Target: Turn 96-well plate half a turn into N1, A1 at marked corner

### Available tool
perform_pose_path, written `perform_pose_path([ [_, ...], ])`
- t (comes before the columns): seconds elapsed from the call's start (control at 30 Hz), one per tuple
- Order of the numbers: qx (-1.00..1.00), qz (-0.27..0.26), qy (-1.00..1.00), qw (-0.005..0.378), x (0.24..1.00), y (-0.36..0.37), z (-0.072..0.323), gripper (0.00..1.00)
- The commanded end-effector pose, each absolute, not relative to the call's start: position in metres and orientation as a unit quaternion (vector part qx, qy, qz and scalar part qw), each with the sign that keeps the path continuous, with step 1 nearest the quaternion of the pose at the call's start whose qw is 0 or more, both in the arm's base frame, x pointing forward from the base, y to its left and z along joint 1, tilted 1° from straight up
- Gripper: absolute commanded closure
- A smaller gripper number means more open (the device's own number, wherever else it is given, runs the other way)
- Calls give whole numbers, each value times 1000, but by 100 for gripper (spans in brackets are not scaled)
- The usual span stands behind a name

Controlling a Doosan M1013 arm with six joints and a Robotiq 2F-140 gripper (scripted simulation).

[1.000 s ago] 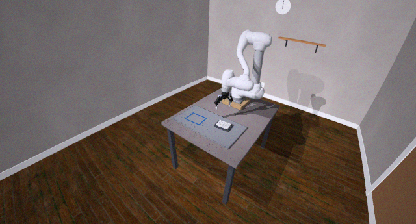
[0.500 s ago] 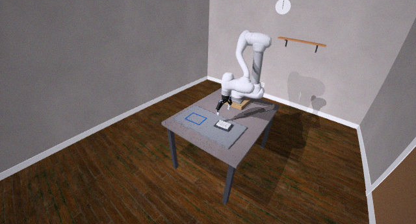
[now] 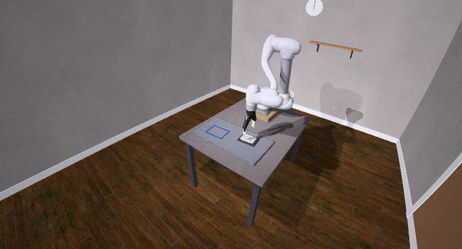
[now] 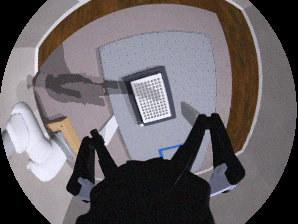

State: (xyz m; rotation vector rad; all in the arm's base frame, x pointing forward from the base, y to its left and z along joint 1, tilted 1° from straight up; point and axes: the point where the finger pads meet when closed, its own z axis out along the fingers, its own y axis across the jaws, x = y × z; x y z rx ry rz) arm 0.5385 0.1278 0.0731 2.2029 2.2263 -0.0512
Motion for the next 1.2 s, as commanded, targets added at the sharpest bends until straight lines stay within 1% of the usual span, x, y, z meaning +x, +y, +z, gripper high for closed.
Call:
perform_pose_path([
  [0.0,676,-7,737,3,549,136,68,0],
  [0.5,676,-7,737,3,551,138,67,0],
  [1.17,676,-7,737,3,551,138,37,0],
])
